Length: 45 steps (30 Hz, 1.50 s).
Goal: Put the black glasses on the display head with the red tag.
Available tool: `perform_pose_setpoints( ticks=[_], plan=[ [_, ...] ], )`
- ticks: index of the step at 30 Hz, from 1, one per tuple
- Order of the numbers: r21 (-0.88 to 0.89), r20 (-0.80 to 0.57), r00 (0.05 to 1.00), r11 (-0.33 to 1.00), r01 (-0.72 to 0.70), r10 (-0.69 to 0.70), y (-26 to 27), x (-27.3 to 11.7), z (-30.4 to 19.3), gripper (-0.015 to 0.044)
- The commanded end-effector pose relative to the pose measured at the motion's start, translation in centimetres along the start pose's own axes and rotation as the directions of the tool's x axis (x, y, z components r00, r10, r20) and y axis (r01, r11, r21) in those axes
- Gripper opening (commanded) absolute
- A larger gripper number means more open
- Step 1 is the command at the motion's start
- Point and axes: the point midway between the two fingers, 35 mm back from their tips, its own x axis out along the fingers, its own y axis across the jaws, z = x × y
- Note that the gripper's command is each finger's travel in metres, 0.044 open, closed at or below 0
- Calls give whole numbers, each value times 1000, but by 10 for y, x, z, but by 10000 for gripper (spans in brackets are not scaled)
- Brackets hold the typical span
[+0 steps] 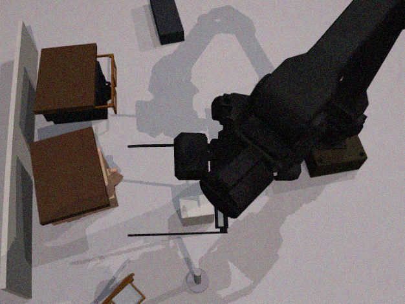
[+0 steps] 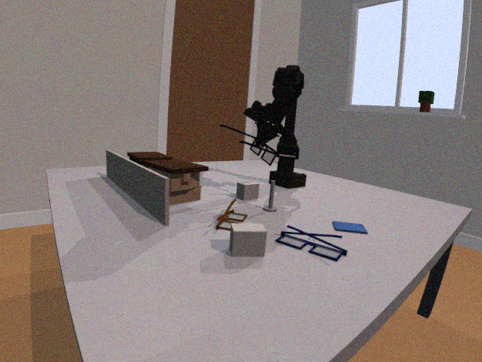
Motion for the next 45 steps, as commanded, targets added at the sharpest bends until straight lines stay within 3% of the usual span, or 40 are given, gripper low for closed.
perform_pose_setpoints(
  ticks=[1,23,45],
  plan=[
    [-28,-13,999,999,47,-47,5,9,9,0],
    [-165,-128,961,961,223,-245,17,56,69,0],
    [-259,-286,909,938,230,-302,15,88,124,0]
  ],
)
